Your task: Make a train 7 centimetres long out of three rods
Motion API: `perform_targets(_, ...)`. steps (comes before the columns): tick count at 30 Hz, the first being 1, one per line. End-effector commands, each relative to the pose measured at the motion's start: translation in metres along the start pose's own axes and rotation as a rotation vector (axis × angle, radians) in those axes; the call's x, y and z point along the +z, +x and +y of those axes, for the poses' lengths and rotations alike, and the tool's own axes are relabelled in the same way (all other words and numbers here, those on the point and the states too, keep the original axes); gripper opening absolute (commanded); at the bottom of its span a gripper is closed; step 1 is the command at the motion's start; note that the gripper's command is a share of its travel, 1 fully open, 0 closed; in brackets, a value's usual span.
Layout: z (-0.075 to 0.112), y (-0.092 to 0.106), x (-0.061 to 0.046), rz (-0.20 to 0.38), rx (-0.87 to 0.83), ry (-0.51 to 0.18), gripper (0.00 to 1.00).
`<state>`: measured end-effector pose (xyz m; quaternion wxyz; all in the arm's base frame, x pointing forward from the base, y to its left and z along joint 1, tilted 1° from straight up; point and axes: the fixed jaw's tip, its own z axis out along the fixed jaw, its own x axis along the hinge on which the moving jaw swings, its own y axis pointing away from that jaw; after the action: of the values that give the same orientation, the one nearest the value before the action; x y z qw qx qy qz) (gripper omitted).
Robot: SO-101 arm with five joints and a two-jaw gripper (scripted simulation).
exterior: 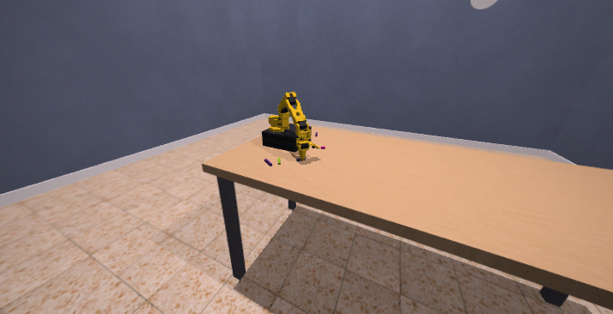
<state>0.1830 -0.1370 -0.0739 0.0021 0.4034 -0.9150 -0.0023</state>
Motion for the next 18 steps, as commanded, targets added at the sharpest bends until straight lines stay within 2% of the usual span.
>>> perform_targets(1, 0.0035, 0.0025, 0.0037, 0.0, 0.0, -0.015, 0.0)
perform_targets(18, 0.0019, 0.0023, 0.0028, -0.001, 0.0, -0.01, 0.0)
